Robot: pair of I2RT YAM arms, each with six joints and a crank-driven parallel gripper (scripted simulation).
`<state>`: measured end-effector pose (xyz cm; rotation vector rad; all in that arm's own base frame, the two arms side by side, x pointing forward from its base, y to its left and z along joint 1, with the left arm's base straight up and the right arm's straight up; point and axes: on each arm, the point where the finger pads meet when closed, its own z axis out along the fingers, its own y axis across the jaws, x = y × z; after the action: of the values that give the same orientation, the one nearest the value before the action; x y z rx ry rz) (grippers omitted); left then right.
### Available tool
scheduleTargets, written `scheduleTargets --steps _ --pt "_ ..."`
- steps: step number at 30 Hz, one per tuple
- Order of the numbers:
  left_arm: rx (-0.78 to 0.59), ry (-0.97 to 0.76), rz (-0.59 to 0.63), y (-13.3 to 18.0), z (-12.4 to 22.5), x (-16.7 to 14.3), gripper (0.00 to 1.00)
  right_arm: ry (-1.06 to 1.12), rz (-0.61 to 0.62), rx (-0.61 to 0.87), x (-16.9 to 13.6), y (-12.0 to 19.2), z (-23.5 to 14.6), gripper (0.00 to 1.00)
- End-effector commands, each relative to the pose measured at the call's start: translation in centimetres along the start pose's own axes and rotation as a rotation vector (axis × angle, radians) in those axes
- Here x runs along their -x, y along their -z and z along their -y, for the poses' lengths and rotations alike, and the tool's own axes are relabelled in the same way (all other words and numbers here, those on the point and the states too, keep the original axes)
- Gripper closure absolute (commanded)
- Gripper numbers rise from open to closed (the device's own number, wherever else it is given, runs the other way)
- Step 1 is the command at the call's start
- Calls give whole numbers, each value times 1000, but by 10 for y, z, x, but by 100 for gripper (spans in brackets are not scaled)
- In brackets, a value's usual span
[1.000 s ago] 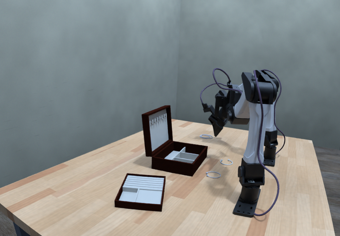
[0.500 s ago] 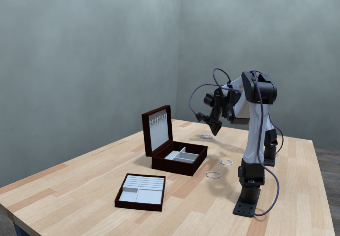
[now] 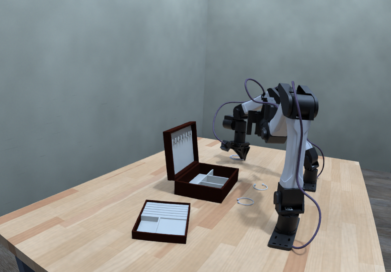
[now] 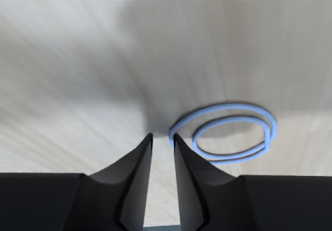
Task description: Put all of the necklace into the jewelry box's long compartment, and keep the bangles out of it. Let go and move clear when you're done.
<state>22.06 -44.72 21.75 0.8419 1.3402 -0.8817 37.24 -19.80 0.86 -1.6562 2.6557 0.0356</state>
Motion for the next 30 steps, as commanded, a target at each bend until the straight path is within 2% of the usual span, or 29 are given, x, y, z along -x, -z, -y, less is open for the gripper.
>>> scheduleTargets --steps 1,13,24,25,28,30 --pt "2 6 31 -7 -1 11 0 17 -21 -26 -6 15 8 81" --pt "2 6 31 -7 -1 11 0 20 -22 -4 -10 -14 5 81" --pt "2 6 31 -7 -1 11 0 21 -22 -9 -12 -9 9 81" --pt "2 6 31 -7 -1 11 0 20 -22 -2 -12 -11 7 89" --pt "2 6 31 -7 -1 11 0 18 -21 -30 -9 -3 9 98" --pt "2 6 31 -7 -1 11 0 18 -21 -28 -9 -4 8 100"
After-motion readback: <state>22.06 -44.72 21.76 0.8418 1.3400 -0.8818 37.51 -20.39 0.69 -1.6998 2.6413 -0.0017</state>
